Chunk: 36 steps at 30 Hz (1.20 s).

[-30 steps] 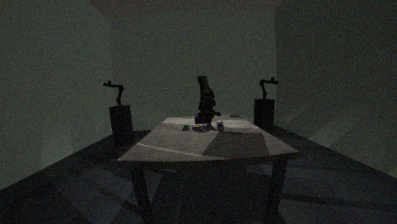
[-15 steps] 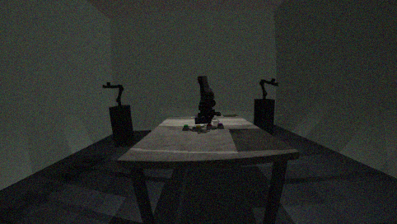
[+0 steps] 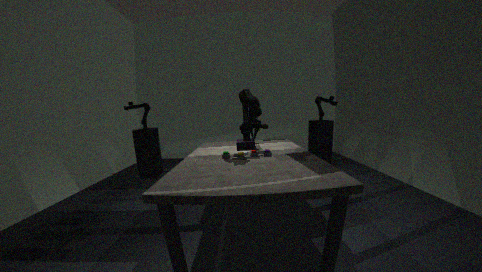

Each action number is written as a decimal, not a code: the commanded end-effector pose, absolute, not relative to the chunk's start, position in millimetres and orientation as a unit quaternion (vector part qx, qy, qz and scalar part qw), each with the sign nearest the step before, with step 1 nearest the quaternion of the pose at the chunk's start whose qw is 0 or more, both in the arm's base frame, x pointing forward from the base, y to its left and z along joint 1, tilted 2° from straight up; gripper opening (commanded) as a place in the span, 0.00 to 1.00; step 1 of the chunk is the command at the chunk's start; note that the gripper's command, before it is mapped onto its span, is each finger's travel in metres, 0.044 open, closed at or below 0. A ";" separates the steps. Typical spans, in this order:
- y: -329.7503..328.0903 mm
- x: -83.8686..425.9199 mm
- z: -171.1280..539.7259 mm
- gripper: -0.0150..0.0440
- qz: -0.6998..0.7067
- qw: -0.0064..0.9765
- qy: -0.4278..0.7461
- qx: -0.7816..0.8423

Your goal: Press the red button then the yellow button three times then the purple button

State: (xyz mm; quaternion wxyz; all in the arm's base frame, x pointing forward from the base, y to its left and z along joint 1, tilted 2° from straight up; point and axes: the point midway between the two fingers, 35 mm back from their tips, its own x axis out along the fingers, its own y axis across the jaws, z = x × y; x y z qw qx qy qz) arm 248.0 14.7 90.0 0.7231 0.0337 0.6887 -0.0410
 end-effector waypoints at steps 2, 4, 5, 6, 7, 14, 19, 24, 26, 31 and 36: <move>12.1 245.9 102.1 0.29 -0.046 0.721 0.690 0.034; -2.7 254.9 103.3 0.29 -0.049 0.722 0.690 0.037; -14.9 261.3 103.9 0.29 -0.052 0.722 0.689 0.039; -27.8 267.1 104.5 0.29 -0.055 0.723 0.688 0.042; -41.2 272.3 104.9 0.29 -0.058 0.723 0.687 0.044; -83.3 284.0 104.0 0.29 -0.049 0.722 0.689 0.030; -84.9 286.4 47.4 0.29 -0.049 0.722 0.689 0.030; -85.0 286.3 43.8 0.29 -0.049 0.722 0.689 0.030; -85.1 286.6 40.9 0.29 -0.049 0.722 0.689 0.030; -85.4 287.2 32.8 0.29 -0.049 0.722 0.689 0.030; -85.6 287.5 24.8 0.29 -0.049 0.722 0.689 0.030</move>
